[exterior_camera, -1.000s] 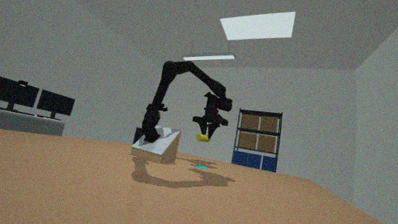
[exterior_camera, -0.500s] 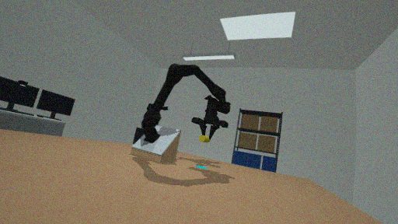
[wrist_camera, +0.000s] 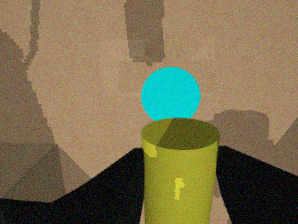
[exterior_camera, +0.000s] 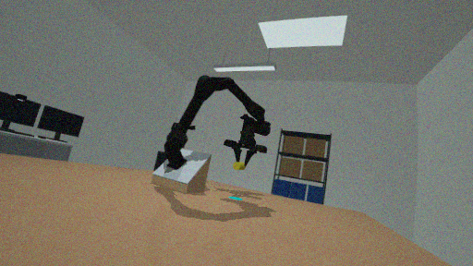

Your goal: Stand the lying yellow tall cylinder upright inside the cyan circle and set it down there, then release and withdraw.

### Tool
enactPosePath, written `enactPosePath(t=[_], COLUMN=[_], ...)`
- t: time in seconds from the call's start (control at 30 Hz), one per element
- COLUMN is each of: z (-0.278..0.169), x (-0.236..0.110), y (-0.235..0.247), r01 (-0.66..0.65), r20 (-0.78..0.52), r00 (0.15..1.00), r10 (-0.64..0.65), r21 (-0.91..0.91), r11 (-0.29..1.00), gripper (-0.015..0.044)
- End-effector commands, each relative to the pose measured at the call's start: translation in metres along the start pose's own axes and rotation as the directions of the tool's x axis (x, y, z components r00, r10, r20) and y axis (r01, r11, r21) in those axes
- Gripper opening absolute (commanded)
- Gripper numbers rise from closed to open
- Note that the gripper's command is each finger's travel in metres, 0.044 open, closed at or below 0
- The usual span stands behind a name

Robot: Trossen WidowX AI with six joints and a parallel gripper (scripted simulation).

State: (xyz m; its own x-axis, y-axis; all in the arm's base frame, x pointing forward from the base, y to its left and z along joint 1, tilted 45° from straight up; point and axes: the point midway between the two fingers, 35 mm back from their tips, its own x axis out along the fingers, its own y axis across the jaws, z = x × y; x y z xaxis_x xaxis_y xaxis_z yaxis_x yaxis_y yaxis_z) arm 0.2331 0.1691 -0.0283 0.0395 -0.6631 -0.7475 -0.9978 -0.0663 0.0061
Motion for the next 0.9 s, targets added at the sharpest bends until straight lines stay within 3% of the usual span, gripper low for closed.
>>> enactPosePath(t=[0.0, 0.87], z=[-0.001, -0.003], x=[0.004, 0.018], y=[0.002, 0.008], r01=[-0.03, -0.147], r20=[0.026, 0.191], r00=[0.999, 0.97], r10=[0.03, 0.148], r21=[-0.006, -0.024], r11=[1.0, 0.989], gripper=[0.0105, 0.0105])
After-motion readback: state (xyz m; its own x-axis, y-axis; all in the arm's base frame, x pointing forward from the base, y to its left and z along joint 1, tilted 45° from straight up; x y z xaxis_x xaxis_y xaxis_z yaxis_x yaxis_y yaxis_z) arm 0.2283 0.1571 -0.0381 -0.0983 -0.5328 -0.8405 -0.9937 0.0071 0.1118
